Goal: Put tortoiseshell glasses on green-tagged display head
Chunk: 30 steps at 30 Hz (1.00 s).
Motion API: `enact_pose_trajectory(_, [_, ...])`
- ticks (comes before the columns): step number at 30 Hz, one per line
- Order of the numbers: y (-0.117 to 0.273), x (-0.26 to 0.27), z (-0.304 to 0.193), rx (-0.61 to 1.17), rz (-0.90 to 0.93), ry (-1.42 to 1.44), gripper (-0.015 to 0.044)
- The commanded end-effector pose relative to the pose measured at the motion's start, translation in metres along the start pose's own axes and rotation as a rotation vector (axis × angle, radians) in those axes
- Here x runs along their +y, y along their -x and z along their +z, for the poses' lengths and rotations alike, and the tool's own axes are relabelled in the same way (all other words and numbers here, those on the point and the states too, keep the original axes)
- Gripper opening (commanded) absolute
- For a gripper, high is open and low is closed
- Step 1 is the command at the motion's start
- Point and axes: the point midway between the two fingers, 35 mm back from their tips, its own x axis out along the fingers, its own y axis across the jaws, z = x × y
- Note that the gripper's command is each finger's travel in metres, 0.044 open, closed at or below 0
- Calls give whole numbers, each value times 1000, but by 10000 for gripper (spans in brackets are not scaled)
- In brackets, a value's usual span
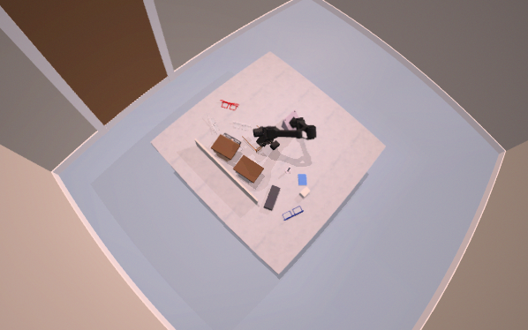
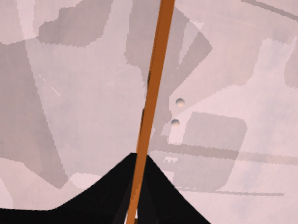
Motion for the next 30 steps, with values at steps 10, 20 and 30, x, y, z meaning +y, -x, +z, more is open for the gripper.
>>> enact_pose_trajectory(10, [52, -3, 5, -1, -4, -4, 0])
enact_pose_trajectory(20, [98, -4, 5, 0, 1, -7, 0])
enact_pose_trajectory(30, [93, -5, 6, -5, 1, 138, 0])
